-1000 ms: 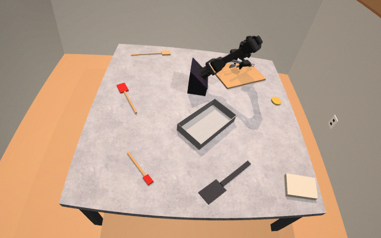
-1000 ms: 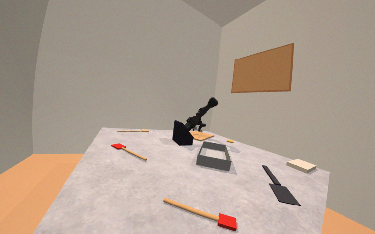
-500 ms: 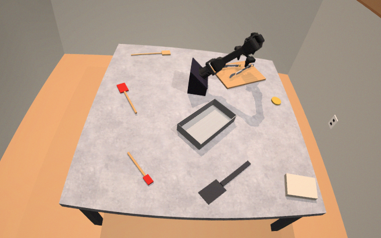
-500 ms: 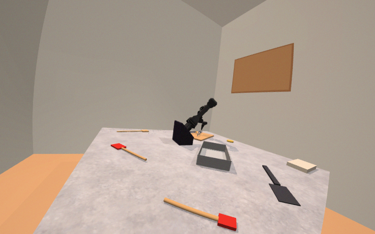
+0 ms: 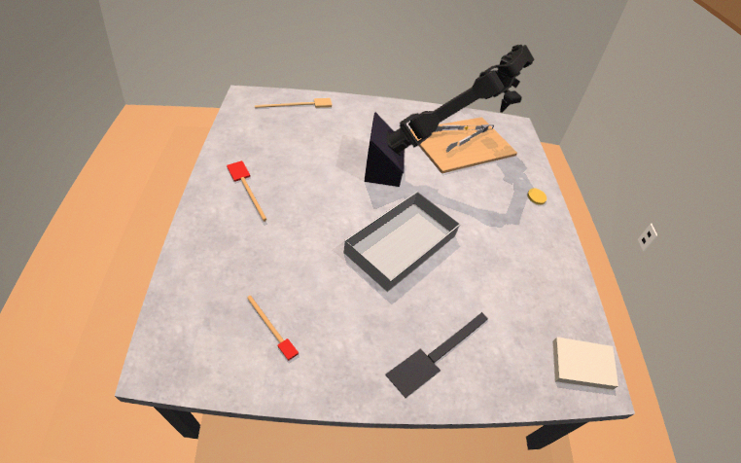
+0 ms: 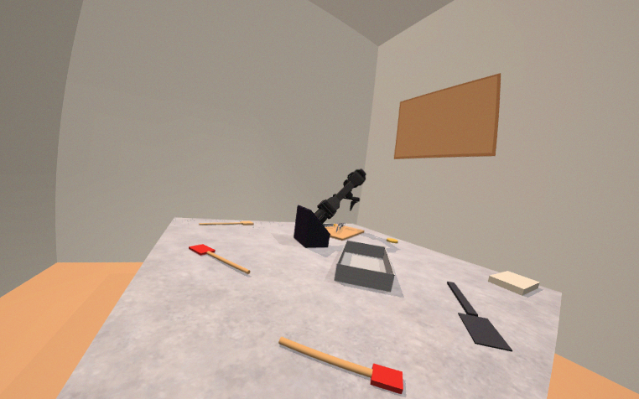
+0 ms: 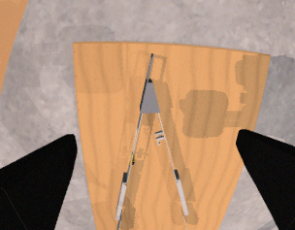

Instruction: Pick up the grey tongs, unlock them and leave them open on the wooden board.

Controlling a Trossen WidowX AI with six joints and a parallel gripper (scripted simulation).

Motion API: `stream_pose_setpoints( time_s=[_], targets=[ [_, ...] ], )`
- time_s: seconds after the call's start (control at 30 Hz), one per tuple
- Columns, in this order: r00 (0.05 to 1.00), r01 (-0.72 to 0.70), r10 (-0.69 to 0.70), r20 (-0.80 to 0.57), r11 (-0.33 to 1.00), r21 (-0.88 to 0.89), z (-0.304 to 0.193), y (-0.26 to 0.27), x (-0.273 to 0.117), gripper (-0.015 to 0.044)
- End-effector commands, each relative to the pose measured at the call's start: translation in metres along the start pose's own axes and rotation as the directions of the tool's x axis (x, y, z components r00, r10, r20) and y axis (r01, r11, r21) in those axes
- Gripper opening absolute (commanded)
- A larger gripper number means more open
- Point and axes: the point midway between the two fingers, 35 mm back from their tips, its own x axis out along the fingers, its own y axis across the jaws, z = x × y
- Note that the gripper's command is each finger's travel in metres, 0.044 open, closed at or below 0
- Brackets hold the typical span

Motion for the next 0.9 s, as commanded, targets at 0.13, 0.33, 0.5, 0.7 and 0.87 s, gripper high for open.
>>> stream_pose_setpoints(
  time_s=[0.13,0.33,0.5,0.7,0.87],
  targets=[
    [1.0,0.004,-0.003,0.017,1.0,-0.005,0.017,-0.004,-0.021,0.044],
    [0.983,0.066,-0.087,0.162,0.99,0.128,0.013,0.003,-0.056,0.044],
    [0.978,0.07,-0.097,0.185,0.987,0.148,0.012,0.004,-0.061,0.044],
    [0.978,0.07,-0.097,0.185,0.987,0.148,0.012,0.004,-0.061,0.044],
    [0.978,0.07,-0.097,0.185,0.987,0.148,0.012,0.004,-0.061,0.044]
  ],
)
